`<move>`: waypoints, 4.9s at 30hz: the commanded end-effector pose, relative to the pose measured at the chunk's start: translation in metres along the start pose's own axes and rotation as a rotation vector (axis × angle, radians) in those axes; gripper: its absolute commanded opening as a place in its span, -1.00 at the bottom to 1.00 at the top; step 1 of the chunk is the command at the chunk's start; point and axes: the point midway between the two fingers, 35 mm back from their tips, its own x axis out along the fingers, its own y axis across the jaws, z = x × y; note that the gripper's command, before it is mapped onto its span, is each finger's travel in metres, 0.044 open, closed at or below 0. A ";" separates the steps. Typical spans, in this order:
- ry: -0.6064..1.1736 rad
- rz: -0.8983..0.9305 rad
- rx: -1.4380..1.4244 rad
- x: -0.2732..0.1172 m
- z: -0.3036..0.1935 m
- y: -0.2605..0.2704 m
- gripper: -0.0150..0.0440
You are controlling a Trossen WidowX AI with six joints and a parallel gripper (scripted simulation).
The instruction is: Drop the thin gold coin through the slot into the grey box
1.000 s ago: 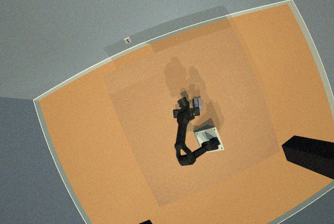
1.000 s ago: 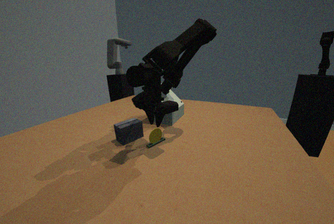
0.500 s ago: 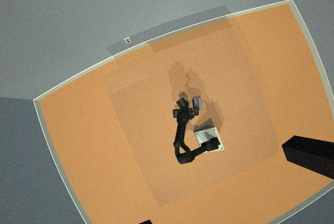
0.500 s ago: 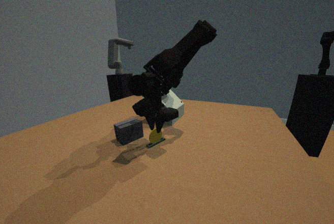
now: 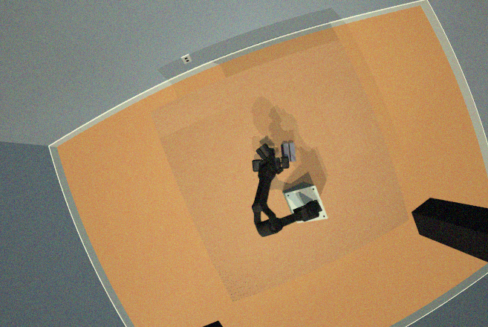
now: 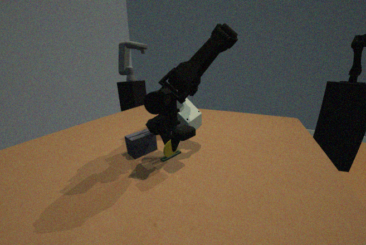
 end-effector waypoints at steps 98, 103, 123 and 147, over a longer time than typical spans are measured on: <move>0.004 -0.020 0.001 -0.076 0.019 -0.041 -0.49; 0.003 -0.021 0.001 -0.076 0.025 -0.052 -0.49; 0.004 -0.019 0.000 -0.076 0.047 -0.101 -0.49; 0.005 -0.014 0.000 -0.077 0.050 -0.113 -0.49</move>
